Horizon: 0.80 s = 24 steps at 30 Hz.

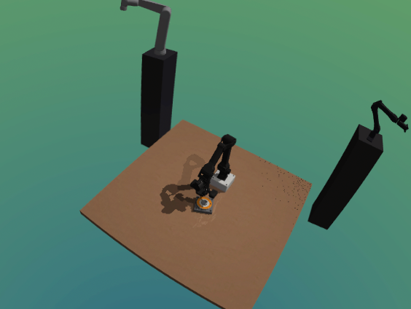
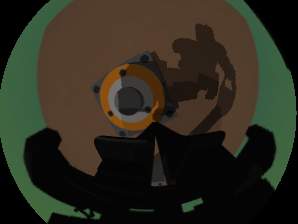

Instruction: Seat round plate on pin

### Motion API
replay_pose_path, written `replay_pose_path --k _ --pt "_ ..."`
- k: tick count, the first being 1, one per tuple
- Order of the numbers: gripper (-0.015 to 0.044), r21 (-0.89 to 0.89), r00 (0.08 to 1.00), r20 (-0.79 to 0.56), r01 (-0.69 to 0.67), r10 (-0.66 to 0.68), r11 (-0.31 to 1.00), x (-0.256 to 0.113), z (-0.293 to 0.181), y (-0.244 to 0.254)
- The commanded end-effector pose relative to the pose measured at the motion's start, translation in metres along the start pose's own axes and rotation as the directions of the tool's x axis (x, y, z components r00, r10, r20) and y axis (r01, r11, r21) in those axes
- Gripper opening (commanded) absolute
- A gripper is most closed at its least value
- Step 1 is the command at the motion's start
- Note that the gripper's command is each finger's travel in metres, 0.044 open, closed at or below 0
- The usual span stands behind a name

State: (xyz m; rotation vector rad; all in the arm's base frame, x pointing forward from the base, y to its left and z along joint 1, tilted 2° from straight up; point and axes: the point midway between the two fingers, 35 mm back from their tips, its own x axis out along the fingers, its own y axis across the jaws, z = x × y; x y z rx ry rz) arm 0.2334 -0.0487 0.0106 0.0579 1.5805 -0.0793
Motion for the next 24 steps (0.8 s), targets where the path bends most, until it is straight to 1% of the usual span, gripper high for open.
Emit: replay_pose_path --k 1,24 --pt "0.0000 -0.005 1.000 -0.004 0.003 -0.003 1.000 0.001 0.005 -0.005" --pt "0.0000 -0.005 1.000 -0.001 0.004 -0.004 1.000 -0.003 0.032 -0.014"
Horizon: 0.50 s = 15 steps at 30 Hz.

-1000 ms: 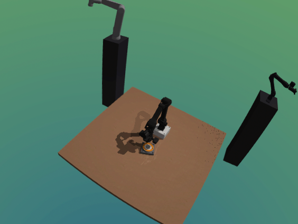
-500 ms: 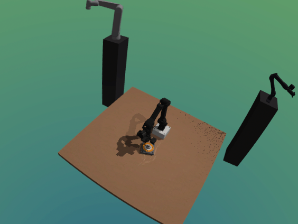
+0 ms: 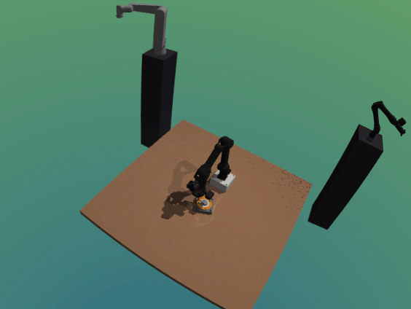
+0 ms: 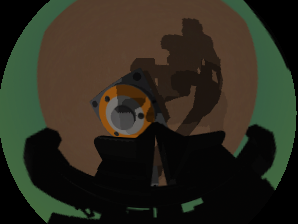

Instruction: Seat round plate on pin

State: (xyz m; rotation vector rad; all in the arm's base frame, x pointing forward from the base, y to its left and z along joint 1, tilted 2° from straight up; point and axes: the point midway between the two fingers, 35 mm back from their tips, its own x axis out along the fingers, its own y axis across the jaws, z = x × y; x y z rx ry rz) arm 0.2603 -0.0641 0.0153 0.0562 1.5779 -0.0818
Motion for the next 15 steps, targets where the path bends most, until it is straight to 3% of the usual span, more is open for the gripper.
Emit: replay_pose_path --k 1,15 --pt "0.0000 -0.005 1.000 -0.004 0.001 -0.001 1.000 0.0014 0.0043 -0.0007" --pt "0.0000 -0.005 1.000 -0.003 0.001 -0.001 1.000 0.0010 0.0126 -0.0001"
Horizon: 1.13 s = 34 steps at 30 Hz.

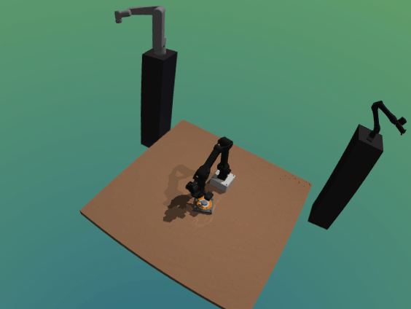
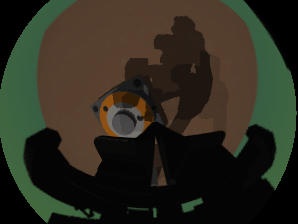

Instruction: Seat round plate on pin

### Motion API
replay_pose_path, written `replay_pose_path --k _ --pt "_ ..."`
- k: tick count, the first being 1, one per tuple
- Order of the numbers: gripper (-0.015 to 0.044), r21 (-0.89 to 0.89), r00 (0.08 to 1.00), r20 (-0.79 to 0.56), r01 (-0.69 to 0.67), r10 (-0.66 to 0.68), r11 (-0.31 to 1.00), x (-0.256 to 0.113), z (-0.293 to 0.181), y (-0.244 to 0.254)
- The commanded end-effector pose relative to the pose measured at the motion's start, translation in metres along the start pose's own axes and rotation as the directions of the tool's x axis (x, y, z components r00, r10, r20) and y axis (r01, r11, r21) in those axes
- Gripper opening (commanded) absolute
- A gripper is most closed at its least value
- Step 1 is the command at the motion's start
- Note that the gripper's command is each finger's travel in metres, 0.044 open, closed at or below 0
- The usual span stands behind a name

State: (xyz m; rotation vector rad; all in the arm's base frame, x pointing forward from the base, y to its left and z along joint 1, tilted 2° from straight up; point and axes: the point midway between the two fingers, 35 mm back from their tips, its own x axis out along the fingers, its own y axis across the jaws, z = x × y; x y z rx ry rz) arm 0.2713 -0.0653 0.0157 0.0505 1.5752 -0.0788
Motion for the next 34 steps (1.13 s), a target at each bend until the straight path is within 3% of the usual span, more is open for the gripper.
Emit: replay_pose_path --k 1,6,15,34 --pt "0.0000 0.000 1.000 -0.006 0.000 0.000 1.000 0.002 0.002 0.000" --pt "0.0000 0.000 1.000 -0.006 0.000 0.000 1.000 0.002 0.005 0.001" --pt "0.0000 0.000 1.000 -0.006 0.000 0.000 1.000 -0.040 0.002 0.001" --pt "0.0000 -0.005 1.000 -0.007 -0.001 0.001 1.000 -0.034 0.004 0.001"
